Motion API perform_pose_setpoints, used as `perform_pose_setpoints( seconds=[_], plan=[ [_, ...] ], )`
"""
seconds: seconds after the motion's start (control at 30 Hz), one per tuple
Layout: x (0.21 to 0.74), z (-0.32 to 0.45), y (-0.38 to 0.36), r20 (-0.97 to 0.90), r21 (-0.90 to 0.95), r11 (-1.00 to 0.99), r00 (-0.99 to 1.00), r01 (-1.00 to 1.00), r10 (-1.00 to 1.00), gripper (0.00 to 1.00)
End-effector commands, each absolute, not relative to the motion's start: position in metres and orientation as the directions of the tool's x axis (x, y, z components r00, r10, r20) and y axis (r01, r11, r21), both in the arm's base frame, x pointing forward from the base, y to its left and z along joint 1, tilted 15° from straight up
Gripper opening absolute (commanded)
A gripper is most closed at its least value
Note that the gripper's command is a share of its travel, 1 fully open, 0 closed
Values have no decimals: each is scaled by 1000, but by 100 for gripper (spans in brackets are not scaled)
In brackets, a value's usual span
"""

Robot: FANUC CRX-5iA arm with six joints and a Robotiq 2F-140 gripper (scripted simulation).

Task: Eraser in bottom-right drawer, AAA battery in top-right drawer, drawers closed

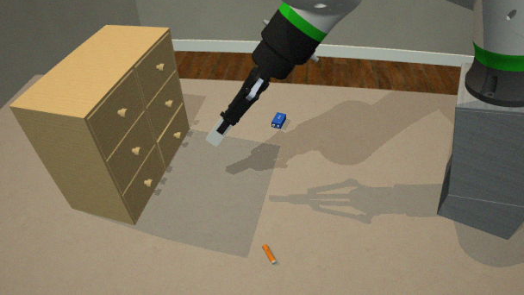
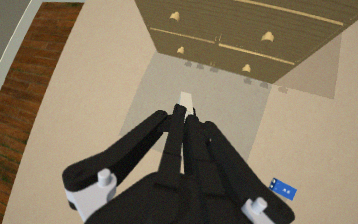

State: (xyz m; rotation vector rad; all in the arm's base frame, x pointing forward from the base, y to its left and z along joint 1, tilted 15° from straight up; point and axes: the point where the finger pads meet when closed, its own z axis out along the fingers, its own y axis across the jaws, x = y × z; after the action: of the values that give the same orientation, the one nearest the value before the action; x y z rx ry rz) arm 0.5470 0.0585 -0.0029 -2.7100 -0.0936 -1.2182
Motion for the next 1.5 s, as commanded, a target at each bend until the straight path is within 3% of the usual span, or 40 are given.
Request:
perform_pose_setpoints(
  seconds=[0.0, 0.23, 0.67, 1.47],
  plan=[
    [509, 4, 84, 545, -198, -968, 838, 153, 21, 0],
    [464, 31, 39, 417, -125, -988, 909, 90, 30, 0],
    [437, 69, -18, 254, 58, -997, 967, -46, -30, 0],
    [437, 69, -18, 248, 66, -996, 968, -52, -34, 0]
  ],
)
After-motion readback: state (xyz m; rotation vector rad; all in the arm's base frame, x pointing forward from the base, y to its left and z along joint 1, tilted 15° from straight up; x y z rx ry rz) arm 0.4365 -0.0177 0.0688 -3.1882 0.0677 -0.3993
